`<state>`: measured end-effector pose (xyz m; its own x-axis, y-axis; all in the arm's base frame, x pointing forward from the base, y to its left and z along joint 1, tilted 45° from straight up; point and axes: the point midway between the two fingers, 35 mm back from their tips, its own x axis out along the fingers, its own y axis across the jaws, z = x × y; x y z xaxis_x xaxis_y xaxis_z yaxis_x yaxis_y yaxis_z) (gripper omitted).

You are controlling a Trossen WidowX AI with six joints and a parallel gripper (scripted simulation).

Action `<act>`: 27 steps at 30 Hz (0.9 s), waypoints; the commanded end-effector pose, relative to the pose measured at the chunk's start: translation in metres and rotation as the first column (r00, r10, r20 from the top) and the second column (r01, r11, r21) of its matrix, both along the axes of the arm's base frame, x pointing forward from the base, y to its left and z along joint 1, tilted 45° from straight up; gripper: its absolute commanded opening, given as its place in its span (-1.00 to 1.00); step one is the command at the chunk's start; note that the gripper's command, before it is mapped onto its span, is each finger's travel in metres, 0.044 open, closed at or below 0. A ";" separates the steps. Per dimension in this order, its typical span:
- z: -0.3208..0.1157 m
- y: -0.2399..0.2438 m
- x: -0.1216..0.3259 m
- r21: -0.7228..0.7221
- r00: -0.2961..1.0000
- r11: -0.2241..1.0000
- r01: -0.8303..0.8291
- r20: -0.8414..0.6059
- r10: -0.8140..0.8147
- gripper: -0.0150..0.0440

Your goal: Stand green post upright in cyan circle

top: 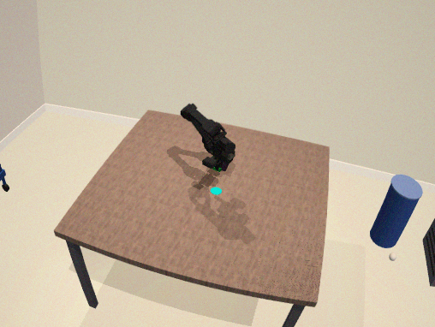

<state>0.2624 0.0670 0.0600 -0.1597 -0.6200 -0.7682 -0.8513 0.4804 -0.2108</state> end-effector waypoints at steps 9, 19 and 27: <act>-0.005 -0.005 -0.006 0.086 0.999 0.996 0.031 -0.015 -0.030 -0.42; -0.007 -0.008 -0.009 0.158 0.999 0.986 0.051 -0.019 -0.049 -0.42; -0.009 -0.009 -0.011 0.215 0.998 0.974 0.065 -0.020 -0.062 -0.42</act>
